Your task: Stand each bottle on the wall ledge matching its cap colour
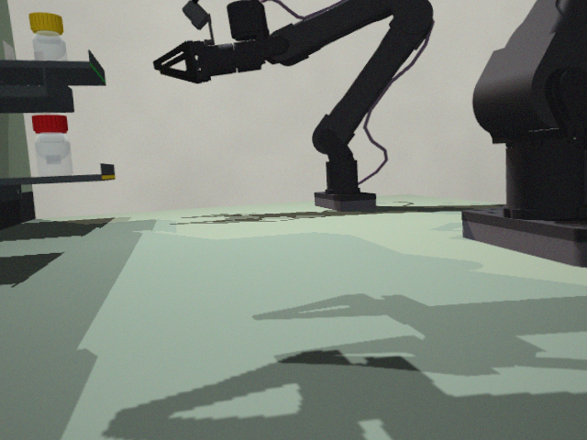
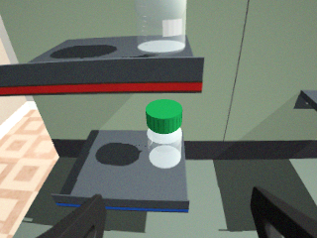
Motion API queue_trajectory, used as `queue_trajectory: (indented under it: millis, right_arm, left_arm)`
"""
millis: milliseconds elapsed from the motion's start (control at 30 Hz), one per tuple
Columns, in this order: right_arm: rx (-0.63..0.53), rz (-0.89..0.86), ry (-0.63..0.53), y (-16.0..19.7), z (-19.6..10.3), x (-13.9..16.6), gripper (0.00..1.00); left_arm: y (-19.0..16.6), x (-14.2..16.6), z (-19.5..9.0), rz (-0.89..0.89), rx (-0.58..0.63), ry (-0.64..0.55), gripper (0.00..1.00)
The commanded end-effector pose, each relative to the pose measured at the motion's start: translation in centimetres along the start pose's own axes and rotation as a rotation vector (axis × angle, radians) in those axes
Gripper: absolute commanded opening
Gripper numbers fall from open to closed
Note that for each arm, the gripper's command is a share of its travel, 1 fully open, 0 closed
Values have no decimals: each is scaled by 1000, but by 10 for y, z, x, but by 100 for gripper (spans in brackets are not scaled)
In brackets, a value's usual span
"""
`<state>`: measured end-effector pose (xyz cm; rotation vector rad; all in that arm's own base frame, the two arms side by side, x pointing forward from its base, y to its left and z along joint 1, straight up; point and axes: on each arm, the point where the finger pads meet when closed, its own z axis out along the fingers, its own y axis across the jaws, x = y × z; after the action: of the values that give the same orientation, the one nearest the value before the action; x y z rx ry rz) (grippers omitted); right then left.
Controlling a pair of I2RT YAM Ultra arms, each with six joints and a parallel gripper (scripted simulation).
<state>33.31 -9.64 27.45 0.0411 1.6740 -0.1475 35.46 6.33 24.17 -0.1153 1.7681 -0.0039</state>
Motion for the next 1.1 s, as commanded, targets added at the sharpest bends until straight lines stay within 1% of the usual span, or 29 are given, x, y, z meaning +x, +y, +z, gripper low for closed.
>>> queue_trajectory:
  millis: [0, 67, 200, 367, 433, 500, 633, 800, 900, 1067]
  right_arm:
    - [-1, 9, 41, -7, -2, -27, 100]
    - [0, 5, 29, -9, -4, -51, 100]
    - [3, -2, 10, -12, -7, -84, 100]
    - [6, -12, -16, -16, -11, -123, 100]
    - [8, -15, -26, -17, -12, -135, 100]
    - [8, -15, -26, -17, -12, -135, 100]
    - [10, -22, -44, -18, -13, -152, 100]
    - [14, -30, -66, -19, -14, -160, 100]
    - [14, -30, -66, -19, -14, -160, 100]
    - [14, -30, -66, -19, -14, -160, 100]
  left_arm:
    - [0, -45, 32, 51, 3, -181, 81]
    - [-1, -51, 43, 63, 7, -227, 81]
    - [0, -38, 70, 70, 12, -240, 81]
    - [-1, -10, 106, 76, 20, -243, 81]
    - [-1, 9, 120, 75, 22, -225, 81]
    - [-1, 9, 120, 75, 22, -225, 81]
    - [6, 44, 140, 73, -10, -172, 81]
    - [12, 66, 155, 74, -38, -140, 81]
    - [11, 76, 160, 72, -29, -113, 81]
    - [11, 72, 159, 70, -29, -121, 81]
